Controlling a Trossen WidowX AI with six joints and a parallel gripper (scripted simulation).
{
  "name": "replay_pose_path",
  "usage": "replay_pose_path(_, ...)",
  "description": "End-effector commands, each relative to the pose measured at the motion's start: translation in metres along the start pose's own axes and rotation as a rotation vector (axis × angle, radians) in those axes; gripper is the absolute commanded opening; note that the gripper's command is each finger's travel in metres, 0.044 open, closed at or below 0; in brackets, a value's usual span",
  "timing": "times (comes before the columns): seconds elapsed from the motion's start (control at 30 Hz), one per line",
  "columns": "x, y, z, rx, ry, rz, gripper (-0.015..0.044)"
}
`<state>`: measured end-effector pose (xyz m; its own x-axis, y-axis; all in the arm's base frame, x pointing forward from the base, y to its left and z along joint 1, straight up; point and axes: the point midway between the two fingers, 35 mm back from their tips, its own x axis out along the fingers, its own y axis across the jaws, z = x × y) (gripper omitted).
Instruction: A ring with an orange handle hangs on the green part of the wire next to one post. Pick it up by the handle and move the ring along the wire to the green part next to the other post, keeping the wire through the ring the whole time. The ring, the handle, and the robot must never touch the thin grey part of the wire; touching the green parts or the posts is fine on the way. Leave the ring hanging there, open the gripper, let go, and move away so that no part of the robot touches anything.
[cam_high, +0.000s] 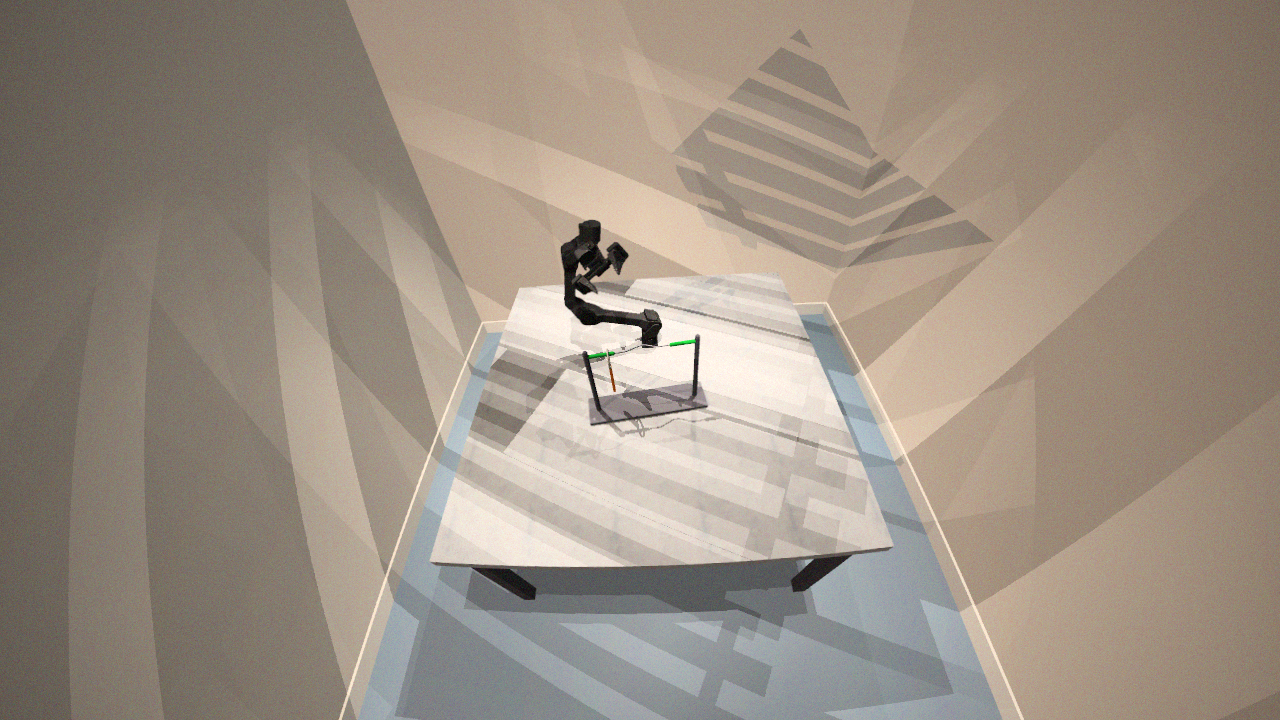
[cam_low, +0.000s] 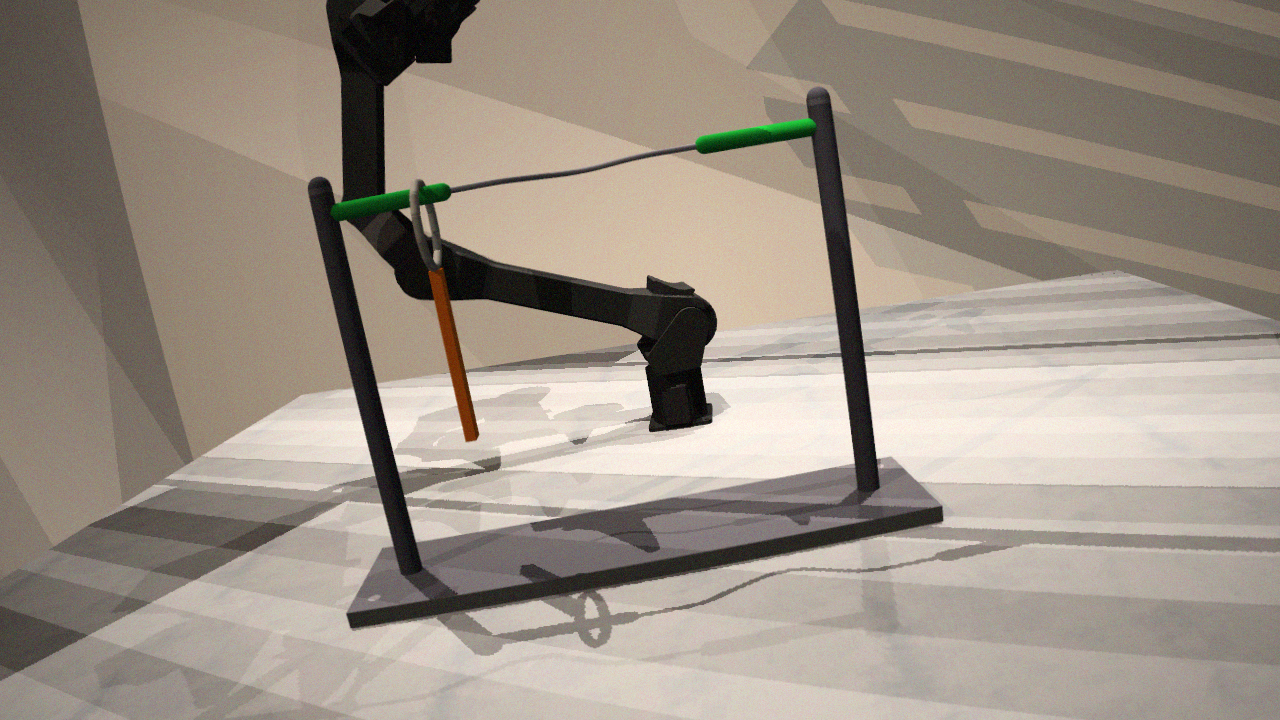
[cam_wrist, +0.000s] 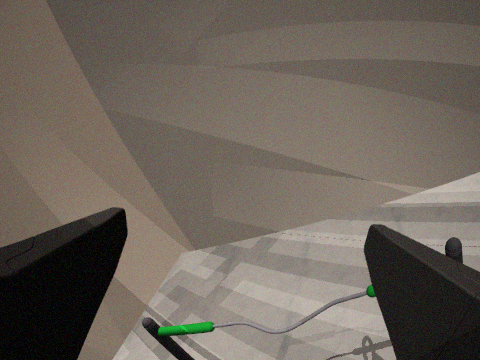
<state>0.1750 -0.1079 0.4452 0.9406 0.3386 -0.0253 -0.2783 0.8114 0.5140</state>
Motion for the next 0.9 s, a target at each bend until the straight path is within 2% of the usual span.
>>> replay_pose_path(0.0, 0.0, 0.0, 0.0, -0.001, 0.0, -0.001, 0.0374)
replay_pose_path(0.27, -0.018, 0.032, -0.006, -0.045, -0.019, -0.067, 0.0164)
replay_pose_path(0.57, -0.021, 0.075, -0.019, -0.112, -0.05, -0.167, 0.016)
replay_pose_path(0.87, 0.0, 0.106, -0.03, -0.179, -0.083, -0.264, 0.016)
